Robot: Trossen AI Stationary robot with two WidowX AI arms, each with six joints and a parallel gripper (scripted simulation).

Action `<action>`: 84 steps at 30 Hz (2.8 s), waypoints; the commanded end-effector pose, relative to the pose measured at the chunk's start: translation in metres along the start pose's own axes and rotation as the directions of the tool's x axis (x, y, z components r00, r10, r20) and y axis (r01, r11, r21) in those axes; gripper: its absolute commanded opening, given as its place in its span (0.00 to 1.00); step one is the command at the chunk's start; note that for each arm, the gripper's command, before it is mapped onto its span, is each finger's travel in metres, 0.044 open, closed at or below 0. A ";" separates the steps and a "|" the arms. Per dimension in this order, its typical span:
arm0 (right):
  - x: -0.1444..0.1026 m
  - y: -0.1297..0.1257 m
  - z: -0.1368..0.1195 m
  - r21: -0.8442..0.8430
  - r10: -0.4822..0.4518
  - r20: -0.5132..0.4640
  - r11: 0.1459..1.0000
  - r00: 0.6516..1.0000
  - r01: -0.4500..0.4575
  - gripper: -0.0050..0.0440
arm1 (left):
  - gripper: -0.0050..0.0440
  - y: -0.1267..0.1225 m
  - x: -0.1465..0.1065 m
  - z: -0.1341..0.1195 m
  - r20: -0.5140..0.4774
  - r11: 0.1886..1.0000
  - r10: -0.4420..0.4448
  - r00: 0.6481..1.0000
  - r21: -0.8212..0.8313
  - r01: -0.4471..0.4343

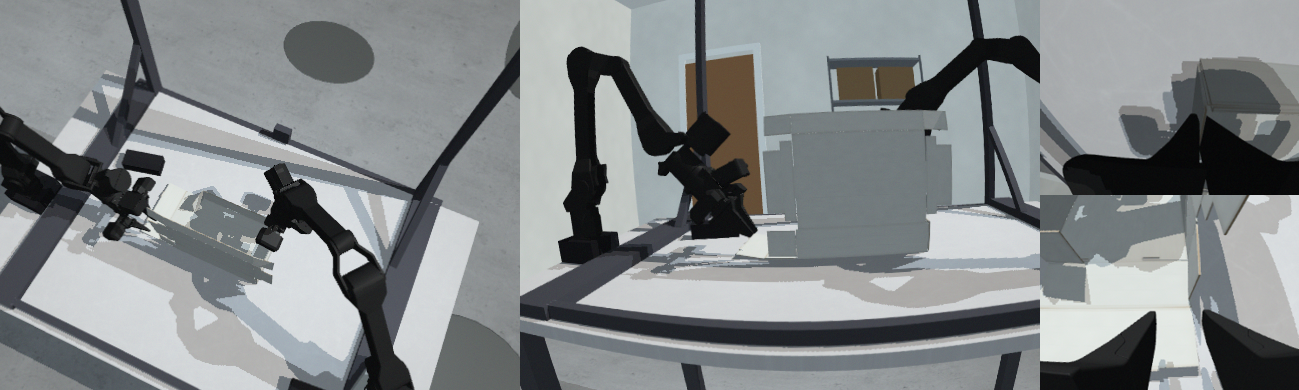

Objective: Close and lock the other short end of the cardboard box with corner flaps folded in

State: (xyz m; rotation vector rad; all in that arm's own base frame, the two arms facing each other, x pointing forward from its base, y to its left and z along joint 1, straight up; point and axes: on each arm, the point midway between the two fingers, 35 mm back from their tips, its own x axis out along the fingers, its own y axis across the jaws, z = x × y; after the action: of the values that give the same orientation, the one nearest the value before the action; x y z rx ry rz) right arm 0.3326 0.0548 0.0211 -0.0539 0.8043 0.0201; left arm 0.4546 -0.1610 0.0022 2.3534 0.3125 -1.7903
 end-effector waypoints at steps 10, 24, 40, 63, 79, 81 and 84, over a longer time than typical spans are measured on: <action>0.008 -0.011 -0.008 0.086 -0.025 0.051 0.996 0.998 0.021 0.41 | 0.10 0.002 -0.007 -0.006 -0.020 1.000 0.013 1.000 -0.003 -0.013; 0.012 -0.010 -0.012 0.086 -0.025 0.050 0.996 0.998 0.021 0.41 | 0.10 0.002 -0.007 -0.006 -0.020 1.000 0.013 1.000 -0.003 -0.013; 0.012 -0.010 -0.012 0.086 -0.025 0.050 0.996 0.998 0.021 0.41 | 0.10 0.002 -0.007 -0.006 -0.020 1.000 0.013 1.000 -0.003 -0.013; 0.028 -0.012 0.006 0.086 -0.025 0.052 0.996 0.998 0.021 0.41 | 0.10 0.002 -0.007 -0.006 -0.020 1.000 0.013 1.000 -0.003 -0.013; 0.040 -0.014 0.019 0.086 -0.026 0.053 0.996 0.998 0.021 0.41 | 0.10 0.002 -0.007 -0.006 -0.020 1.000 0.013 1.000 -0.003 -0.013; 0.040 -0.014 0.019 0.086 -0.026 0.053 0.996 0.998 0.021 0.41 | 0.10 0.002 -0.007 -0.006 -0.020 1.000 0.013 1.000 -0.003 -0.013; 0.040 -0.014 0.019 0.086 -0.026 0.053 0.996 0.998 0.021 0.41 | 0.10 0.002 -0.007 -0.006 -0.020 1.000 0.013 1.000 -0.003 -0.013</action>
State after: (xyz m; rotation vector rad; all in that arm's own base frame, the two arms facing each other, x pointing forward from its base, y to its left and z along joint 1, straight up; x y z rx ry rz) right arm 0.3710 0.0408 0.0022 0.0173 0.7606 -0.0416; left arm 0.4546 -0.1610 0.0022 2.3534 0.3125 -1.7903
